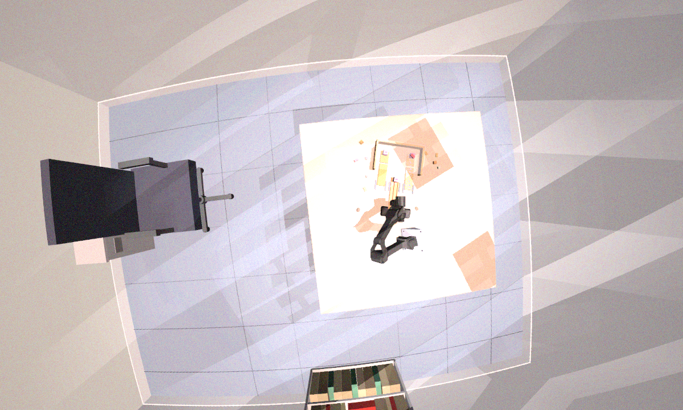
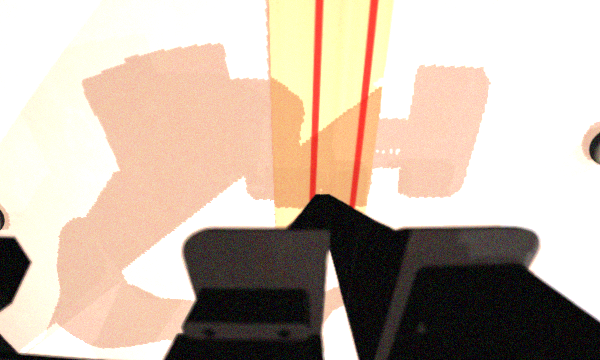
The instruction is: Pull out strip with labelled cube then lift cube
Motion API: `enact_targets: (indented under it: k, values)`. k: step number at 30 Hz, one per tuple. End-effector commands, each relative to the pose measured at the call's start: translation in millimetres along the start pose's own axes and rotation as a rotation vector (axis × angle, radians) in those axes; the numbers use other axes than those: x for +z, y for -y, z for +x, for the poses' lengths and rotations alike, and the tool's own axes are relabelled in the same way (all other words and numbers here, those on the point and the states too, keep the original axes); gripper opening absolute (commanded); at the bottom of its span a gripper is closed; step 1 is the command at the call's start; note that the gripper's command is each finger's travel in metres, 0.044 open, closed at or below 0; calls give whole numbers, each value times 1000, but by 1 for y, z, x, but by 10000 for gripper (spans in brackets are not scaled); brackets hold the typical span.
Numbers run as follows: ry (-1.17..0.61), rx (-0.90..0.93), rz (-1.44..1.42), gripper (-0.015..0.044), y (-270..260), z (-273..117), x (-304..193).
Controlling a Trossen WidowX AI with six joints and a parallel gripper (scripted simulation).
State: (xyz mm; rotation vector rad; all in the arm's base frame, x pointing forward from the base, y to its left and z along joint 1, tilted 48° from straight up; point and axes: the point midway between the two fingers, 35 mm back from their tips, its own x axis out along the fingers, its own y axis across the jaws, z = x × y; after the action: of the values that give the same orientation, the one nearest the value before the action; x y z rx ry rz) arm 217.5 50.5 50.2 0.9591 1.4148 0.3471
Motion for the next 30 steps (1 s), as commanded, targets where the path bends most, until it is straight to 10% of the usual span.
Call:
enact_targets:
  k: [1, 14, 30]
  values:
    - [-26, 0, 18, 0, 2, 4, -8]
    - [-25, -2, 18, 0, 0, -41, 2]
    - [-23, -3, 109, 420, -1, -42, 57]
